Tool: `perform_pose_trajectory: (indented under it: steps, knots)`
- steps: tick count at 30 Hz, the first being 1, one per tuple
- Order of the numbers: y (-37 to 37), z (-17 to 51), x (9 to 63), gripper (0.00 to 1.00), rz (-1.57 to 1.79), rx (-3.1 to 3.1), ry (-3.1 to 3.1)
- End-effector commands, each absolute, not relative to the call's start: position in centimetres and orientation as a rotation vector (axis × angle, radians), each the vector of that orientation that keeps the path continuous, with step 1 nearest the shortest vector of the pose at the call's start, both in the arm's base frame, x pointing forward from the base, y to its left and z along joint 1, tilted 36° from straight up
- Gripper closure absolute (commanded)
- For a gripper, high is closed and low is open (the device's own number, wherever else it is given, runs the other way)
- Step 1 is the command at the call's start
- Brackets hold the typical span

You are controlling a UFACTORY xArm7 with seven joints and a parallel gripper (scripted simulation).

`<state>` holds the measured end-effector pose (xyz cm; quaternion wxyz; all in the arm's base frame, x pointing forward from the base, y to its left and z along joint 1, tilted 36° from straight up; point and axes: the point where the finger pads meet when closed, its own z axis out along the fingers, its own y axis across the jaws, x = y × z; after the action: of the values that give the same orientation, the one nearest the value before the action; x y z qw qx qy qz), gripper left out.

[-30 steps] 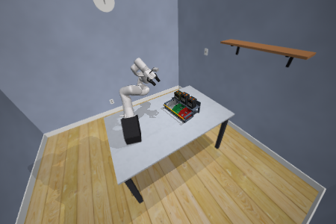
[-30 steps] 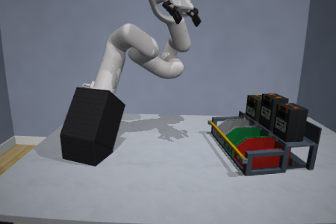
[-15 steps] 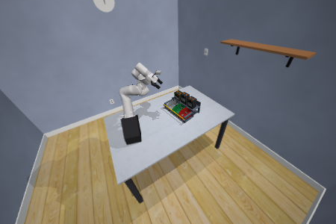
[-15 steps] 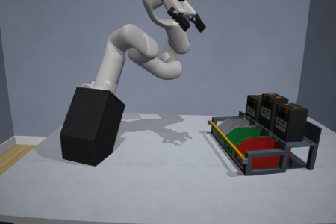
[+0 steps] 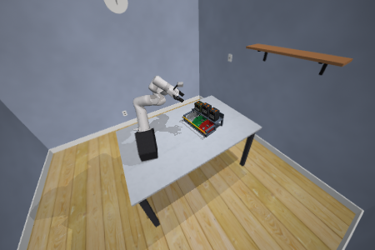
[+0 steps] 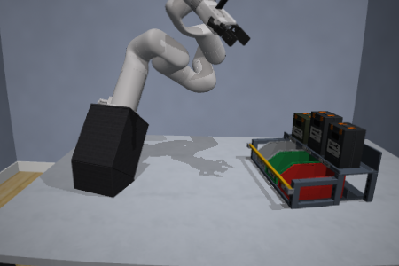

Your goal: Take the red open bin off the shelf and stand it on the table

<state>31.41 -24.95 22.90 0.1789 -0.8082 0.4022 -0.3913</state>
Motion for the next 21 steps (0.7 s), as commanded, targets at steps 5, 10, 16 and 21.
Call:
perform_pose_trajectory:
  steps: [5,10,16,21]
  knots:
    - [-26.32,20.2,33.77,0.0,-1.238,-2.214,0.94]
    - [-26.32,20.2,33.77,0.0,-1.238,-2.214,0.94]
    - [-26.51,19.91,34.04,0.0,-1.39,-2.103,0.672]
    - [-26.51,19.91,34.04,0.0,-1.39,-2.103,0.672]
